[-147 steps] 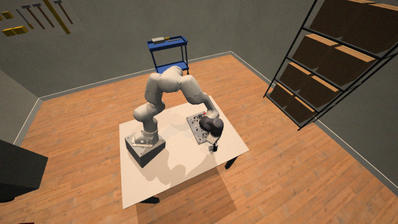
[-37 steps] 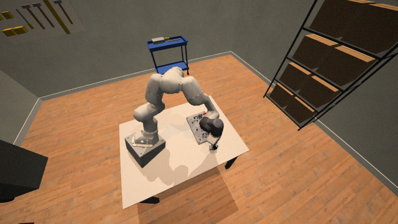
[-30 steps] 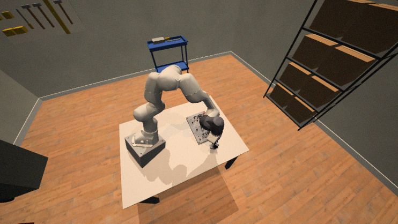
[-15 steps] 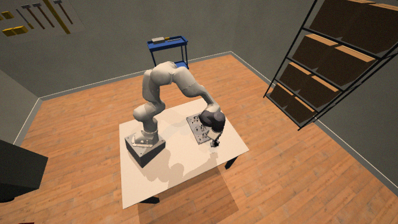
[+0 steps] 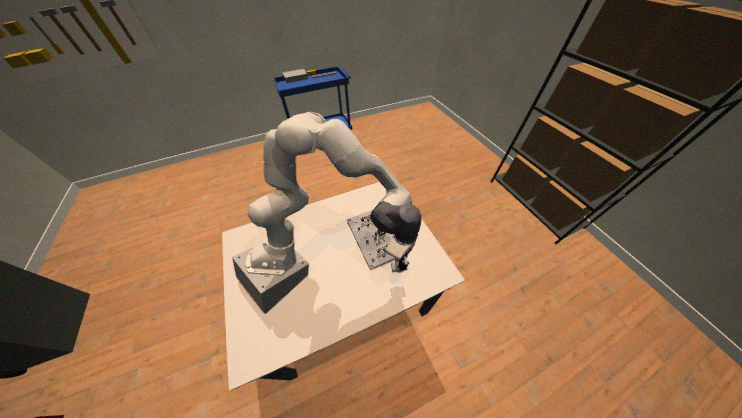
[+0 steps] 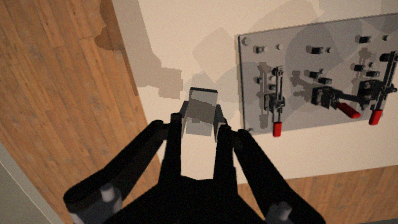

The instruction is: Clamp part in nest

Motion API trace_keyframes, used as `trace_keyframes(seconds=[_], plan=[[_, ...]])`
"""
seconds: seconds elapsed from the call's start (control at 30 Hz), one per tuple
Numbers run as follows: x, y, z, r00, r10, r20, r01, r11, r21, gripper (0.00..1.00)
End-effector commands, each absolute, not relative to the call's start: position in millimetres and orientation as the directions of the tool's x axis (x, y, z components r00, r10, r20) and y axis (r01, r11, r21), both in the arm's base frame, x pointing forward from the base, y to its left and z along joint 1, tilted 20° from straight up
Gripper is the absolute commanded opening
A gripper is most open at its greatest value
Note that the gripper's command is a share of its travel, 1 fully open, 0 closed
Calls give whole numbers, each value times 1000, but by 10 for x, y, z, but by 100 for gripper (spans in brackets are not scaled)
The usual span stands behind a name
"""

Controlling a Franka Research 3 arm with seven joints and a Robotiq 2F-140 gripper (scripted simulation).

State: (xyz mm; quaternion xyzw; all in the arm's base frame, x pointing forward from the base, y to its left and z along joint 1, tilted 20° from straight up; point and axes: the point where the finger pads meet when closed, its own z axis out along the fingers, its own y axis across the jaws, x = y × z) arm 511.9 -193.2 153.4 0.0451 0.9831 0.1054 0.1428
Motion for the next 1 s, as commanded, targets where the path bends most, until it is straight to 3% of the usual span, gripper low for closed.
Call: trace_keyframes(seconds=[0.0, 0.6, 0.97], plan=[[5105, -1936, 1556, -956, 126, -267, 65, 972, 226, 0], [5105, -1936, 1556, -956, 119, -268, 58, 973, 224, 0], [5105, -1936, 1556, -951, -57, -304, -114, 978, 173, 0]])
